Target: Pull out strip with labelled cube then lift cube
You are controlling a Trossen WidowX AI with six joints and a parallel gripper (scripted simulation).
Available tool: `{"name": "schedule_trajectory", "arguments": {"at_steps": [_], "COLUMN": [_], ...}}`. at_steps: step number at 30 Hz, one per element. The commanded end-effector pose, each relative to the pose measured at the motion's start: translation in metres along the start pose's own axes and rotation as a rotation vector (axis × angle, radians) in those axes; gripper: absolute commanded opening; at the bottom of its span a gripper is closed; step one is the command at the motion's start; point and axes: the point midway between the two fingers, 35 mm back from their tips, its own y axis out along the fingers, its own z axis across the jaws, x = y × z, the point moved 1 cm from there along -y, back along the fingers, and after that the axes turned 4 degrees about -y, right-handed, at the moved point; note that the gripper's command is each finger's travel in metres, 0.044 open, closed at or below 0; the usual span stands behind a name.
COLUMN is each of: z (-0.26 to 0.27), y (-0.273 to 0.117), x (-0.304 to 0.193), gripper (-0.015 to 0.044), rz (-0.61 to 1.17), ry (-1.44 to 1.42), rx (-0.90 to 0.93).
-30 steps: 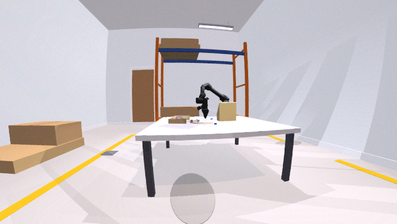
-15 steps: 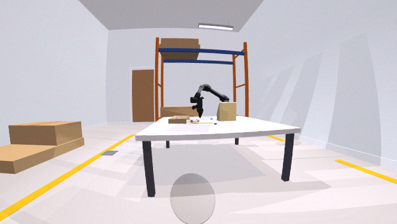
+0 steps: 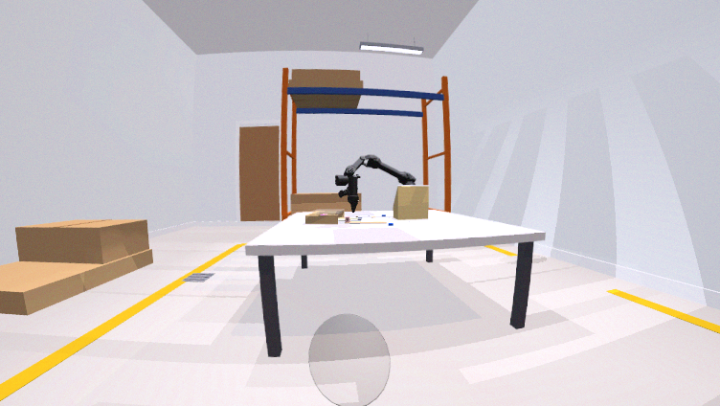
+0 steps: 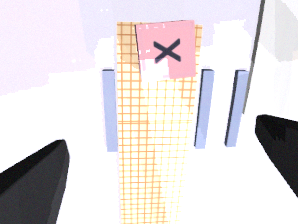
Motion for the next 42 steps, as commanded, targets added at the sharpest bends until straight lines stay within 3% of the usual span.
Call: {"name": "schedule_trajectory", "arguments": {"at_steps": [1,7,15,42], "z": [-0.005,-0.010,-0.010,-0.012], "y": [0.000,-0.001,0.009,0.054], "x": [0.014,0.033,0.033,0.033], "gripper": [0.0440,0.0440,0.0250,0.0250], "rz": [0.001,0.000,0.000,0.001], "ry": [-0.004,-0.003,-0.003,-0.003], "rx": [-0.004,-0.004,-0.004,-0.007]}}
